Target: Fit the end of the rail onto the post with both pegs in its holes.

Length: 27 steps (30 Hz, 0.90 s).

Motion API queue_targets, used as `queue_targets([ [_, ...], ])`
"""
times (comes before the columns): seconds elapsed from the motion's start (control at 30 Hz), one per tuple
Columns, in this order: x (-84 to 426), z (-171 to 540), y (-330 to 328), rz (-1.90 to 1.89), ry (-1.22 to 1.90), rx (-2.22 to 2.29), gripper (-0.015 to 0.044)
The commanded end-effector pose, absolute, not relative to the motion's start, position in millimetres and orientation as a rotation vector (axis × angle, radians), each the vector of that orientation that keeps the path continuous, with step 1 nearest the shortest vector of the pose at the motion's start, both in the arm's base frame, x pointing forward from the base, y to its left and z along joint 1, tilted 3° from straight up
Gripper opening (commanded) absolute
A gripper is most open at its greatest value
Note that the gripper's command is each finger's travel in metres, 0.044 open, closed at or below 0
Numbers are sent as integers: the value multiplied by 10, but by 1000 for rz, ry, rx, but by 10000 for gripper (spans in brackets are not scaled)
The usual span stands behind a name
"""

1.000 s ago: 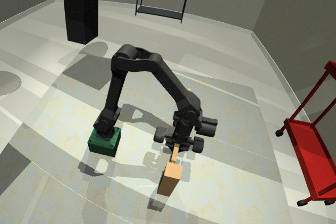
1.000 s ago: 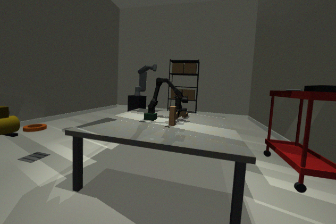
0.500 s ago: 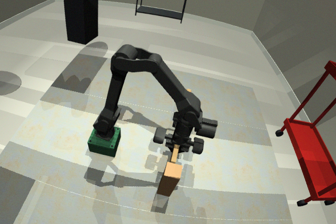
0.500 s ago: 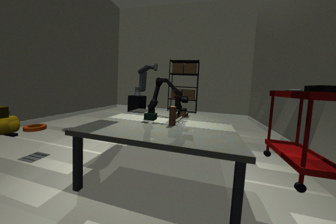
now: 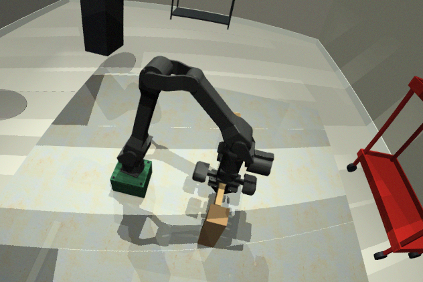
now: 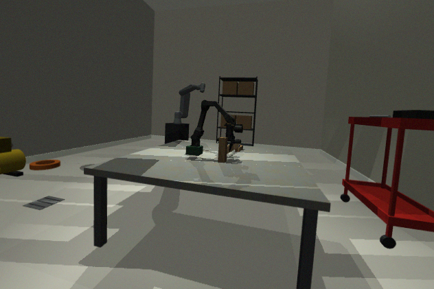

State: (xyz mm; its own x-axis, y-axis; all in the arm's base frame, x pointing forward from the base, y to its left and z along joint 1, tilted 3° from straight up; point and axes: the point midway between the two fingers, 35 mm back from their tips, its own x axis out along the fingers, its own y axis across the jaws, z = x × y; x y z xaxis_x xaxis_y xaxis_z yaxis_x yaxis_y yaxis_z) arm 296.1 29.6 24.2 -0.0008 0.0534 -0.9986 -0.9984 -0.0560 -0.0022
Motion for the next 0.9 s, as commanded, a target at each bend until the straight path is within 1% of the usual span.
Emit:
queue_targets([
  [0.0, 2968, 244, 278, 1274, 1140, -1212, 0],
  [0.87, 2973, 232, 198, 1274, 1141, -1212, 0],
])
